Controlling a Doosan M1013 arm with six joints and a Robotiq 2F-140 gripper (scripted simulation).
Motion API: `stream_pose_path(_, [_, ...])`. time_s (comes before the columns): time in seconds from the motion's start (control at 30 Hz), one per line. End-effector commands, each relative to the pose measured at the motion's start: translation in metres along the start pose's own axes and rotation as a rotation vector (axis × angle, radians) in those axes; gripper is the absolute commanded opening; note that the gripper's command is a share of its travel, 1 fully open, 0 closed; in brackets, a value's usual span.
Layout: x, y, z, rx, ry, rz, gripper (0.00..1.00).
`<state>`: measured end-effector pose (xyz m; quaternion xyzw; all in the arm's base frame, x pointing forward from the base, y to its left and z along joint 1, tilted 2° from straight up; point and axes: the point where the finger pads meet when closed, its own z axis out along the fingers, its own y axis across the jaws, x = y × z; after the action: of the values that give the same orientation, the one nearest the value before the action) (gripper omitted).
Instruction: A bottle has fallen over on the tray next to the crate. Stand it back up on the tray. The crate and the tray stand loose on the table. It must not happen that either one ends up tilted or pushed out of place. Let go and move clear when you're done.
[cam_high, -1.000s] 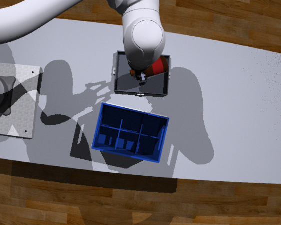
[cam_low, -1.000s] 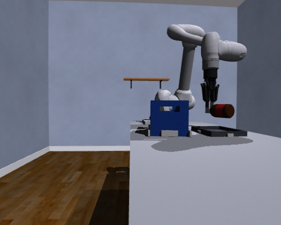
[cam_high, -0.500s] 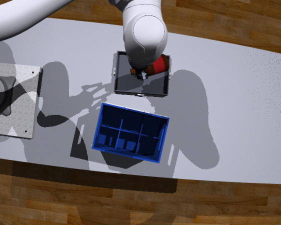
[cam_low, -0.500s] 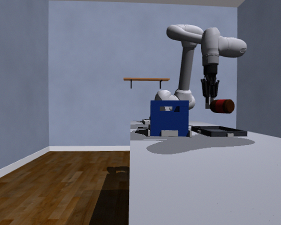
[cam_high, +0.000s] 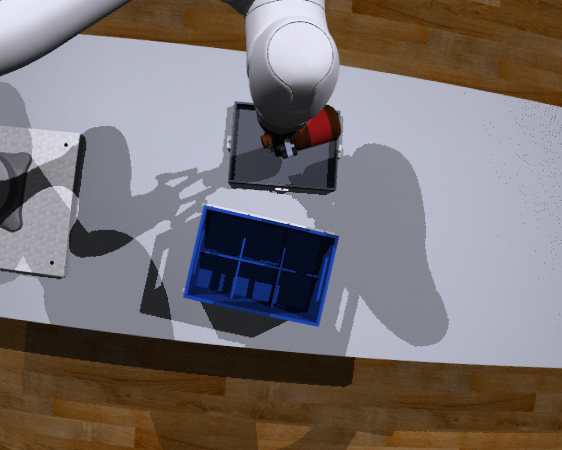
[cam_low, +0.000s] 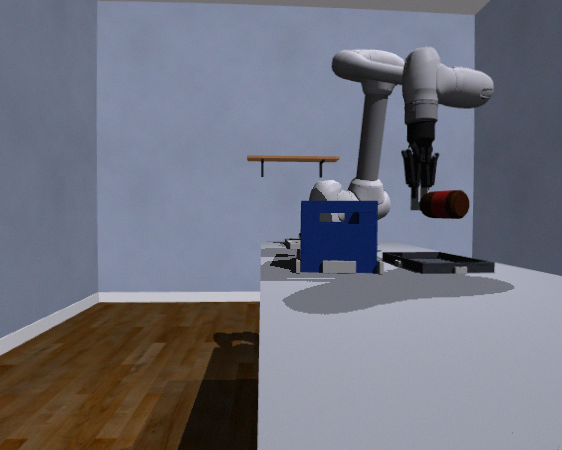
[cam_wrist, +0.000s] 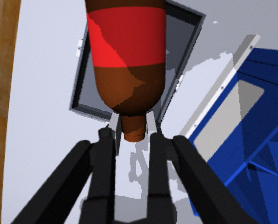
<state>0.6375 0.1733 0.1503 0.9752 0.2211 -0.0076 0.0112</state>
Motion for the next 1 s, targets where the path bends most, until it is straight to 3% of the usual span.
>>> stream_pose_path(0.0, [0.000, 0.000, -0.005, 0.000, 0.000, 0.000, 0.10])
stream_pose_path(0.97, [0.000, 0.000, -0.027, 0.000, 0.000, 0.000, 0.10])
